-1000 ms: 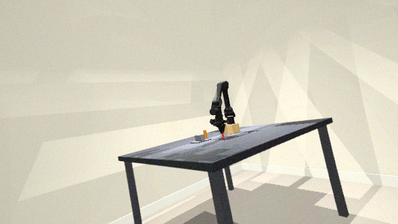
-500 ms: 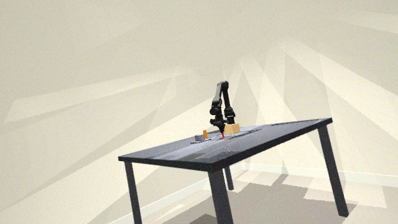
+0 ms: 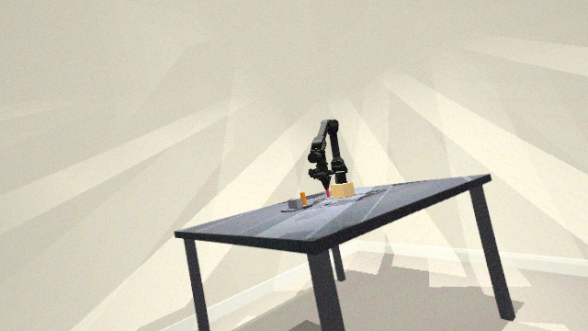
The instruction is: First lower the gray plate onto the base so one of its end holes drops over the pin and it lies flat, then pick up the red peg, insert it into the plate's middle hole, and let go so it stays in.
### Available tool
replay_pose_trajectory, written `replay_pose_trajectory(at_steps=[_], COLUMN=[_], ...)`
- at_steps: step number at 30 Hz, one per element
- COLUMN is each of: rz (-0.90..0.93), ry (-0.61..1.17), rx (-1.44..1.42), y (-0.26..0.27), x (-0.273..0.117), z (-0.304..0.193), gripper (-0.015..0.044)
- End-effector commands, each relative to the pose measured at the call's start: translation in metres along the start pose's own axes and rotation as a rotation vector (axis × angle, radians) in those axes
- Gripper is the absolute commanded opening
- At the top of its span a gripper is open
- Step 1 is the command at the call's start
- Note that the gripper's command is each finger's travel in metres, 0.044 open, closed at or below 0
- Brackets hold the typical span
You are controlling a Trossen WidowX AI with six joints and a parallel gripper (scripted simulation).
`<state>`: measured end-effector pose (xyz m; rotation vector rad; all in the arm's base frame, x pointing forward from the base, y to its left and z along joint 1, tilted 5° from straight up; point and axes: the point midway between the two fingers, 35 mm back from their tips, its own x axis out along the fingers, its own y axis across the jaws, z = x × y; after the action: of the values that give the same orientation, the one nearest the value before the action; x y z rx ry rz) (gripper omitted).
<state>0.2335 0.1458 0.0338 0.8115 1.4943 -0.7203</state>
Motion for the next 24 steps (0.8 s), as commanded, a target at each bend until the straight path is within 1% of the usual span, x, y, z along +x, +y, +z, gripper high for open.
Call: replay_pose_trajectory(at_steps=[1,10,11,24], rz=[0.01,0.01,0.0,0.005], ry=[0.004,0.004,0.0,-0.004], rx=[-0.003,-0.003,0.0,-0.001], y=[0.003,0.003,0.001,0.012], x=[-0.012,-0.041,-0.031,-0.034], z=[0.0,0.0,0.001,0.034], gripper=[0.0,0.0,0.0,0.0])
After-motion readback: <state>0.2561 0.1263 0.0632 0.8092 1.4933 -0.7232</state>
